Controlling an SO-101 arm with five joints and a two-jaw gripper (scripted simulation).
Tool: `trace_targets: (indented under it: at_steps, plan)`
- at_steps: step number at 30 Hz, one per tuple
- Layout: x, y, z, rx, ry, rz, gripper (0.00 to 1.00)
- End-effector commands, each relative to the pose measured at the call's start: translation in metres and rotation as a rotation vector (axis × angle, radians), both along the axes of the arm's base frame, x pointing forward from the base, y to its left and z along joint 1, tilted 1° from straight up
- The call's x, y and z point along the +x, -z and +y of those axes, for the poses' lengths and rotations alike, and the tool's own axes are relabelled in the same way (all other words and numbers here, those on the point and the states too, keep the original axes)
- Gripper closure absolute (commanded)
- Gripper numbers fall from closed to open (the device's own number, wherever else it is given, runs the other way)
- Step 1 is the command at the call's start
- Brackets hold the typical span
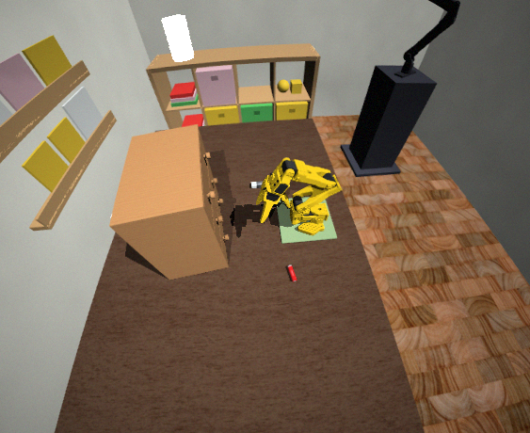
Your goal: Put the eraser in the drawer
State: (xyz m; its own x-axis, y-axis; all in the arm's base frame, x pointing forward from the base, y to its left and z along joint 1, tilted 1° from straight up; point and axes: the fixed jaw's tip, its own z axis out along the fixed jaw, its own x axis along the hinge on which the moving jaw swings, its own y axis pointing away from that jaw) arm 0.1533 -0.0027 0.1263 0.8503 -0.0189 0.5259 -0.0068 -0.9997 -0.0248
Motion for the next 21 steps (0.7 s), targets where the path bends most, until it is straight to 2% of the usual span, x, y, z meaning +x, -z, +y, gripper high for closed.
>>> trace_targets:
  at_steps: [1, 11, 13, 21]
  plan:
    - [0.010, 0.004, 0.005, -0.008, -0.046, -0.043, 0.55]
    - [0.034, 0.013, 0.017, -0.018, -0.129, -0.167, 0.64]
    - [0.034, 0.013, 0.017, -0.018, -0.129, -0.167, 0.64]
    - [0.049, 0.019, 0.028, -0.024, -0.191, -0.264, 0.72]
